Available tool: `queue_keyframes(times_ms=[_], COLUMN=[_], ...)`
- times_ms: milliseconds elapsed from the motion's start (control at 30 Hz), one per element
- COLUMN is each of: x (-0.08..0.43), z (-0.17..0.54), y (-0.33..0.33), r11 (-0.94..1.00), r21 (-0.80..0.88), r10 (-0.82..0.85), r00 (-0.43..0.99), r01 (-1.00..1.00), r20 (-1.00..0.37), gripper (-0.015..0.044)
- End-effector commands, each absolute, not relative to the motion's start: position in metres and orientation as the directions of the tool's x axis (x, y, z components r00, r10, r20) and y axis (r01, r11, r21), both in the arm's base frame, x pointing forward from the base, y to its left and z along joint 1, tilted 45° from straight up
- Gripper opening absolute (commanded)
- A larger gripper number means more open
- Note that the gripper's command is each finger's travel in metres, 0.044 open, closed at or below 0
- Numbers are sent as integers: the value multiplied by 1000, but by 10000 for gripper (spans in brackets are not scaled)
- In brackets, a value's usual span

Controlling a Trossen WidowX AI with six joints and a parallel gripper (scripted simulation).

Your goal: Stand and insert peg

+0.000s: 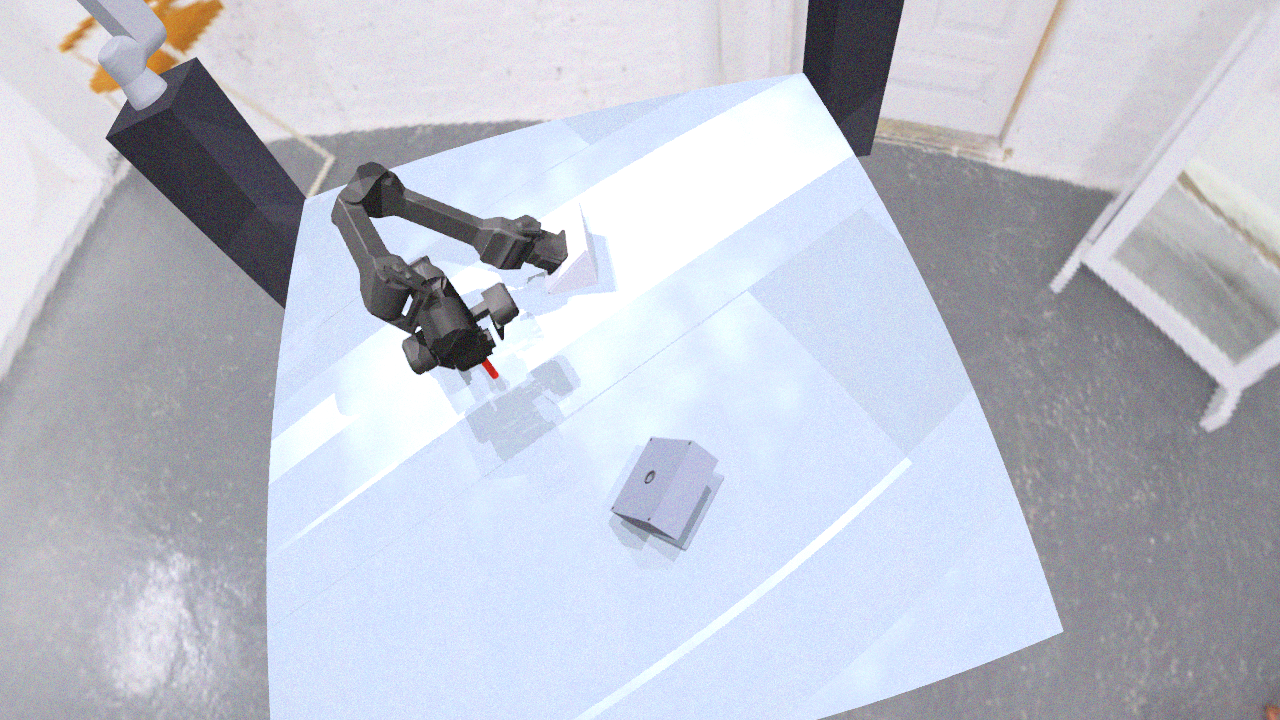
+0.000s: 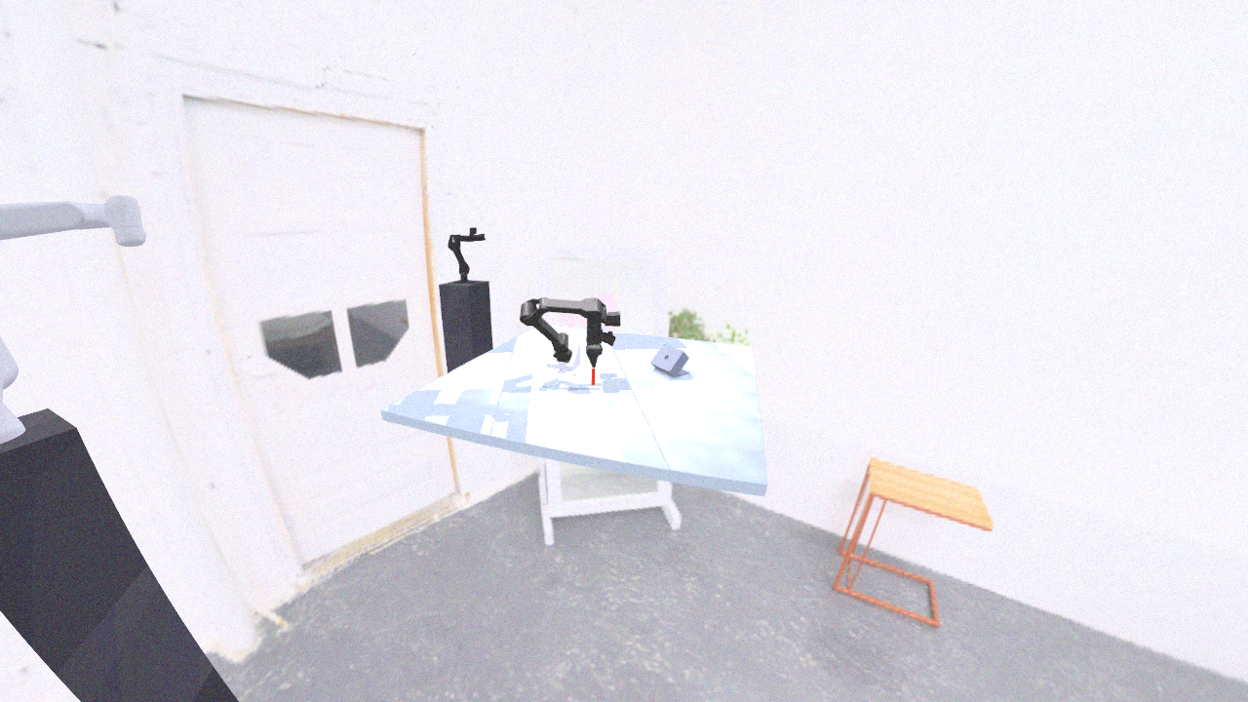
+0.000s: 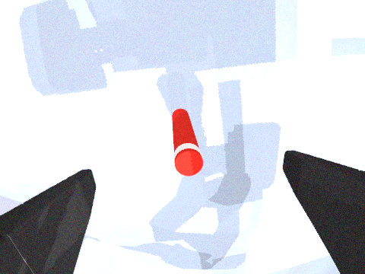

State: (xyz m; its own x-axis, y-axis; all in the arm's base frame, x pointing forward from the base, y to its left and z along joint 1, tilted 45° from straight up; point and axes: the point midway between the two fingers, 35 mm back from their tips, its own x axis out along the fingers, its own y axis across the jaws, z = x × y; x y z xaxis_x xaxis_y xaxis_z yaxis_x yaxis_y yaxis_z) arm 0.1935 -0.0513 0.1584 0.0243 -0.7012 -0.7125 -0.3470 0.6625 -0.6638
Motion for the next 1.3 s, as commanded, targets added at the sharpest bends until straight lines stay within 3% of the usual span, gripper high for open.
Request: queue_keyframes(times_ms=[0,967,1267], x=[193,192,194], z=[154,122,124], y=[-55,-89,-86], r11=[661,657,662], r21=[-662,-667,-664], r10=[-701,-706,-703], r00=[24,25,21], r01=[-353,-351,-349], r20=[-713,-708,-711], gripper=[440,440,204])
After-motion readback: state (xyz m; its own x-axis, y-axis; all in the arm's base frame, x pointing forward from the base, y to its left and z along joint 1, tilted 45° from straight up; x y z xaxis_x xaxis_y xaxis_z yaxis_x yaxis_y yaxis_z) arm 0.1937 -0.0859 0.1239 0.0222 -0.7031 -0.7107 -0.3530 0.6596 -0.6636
